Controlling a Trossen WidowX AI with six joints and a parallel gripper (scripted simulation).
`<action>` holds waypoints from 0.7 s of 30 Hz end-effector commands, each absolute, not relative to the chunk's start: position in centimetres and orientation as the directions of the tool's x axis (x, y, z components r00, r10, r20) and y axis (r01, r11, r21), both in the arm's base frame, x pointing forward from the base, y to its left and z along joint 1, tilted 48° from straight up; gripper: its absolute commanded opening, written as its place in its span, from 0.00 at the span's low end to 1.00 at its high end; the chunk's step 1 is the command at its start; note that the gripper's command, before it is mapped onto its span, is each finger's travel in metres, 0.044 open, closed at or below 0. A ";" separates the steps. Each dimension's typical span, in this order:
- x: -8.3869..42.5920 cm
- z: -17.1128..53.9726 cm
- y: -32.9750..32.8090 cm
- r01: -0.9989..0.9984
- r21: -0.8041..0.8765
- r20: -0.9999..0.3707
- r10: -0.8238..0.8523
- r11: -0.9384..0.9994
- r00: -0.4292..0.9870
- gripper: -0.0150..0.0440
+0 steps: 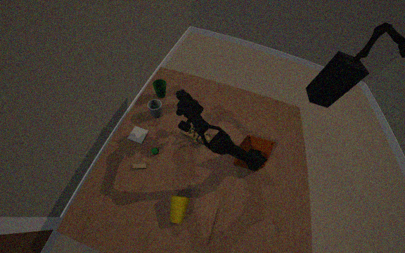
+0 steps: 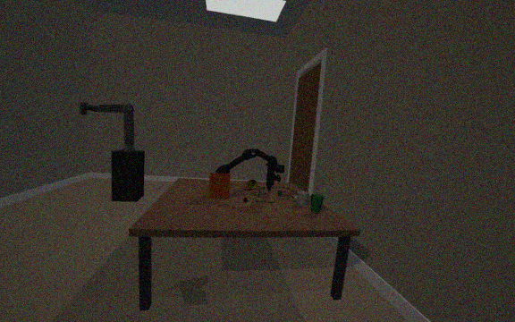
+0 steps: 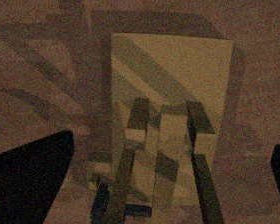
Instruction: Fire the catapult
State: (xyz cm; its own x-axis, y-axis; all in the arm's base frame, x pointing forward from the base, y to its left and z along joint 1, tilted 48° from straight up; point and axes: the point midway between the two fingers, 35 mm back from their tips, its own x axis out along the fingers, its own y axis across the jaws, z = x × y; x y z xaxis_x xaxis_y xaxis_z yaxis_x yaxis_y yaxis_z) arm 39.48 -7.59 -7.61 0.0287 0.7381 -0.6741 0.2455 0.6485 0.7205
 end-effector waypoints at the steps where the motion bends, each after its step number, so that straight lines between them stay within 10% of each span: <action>1: 39.4 -8.0 -7.2 0.251 0.723 -0.671 0.741 0.644 0.033 1.00; 21: 39.6 -10.2 -4.8 0.251 0.723 -0.671 0.741 0.643 0.033 1.00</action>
State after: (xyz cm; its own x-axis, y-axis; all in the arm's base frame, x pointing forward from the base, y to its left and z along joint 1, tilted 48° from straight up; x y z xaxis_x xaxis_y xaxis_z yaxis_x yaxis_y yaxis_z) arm 39.78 -5.58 -9.63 0.0395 0.7362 -0.6756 0.2453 0.6483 0.7208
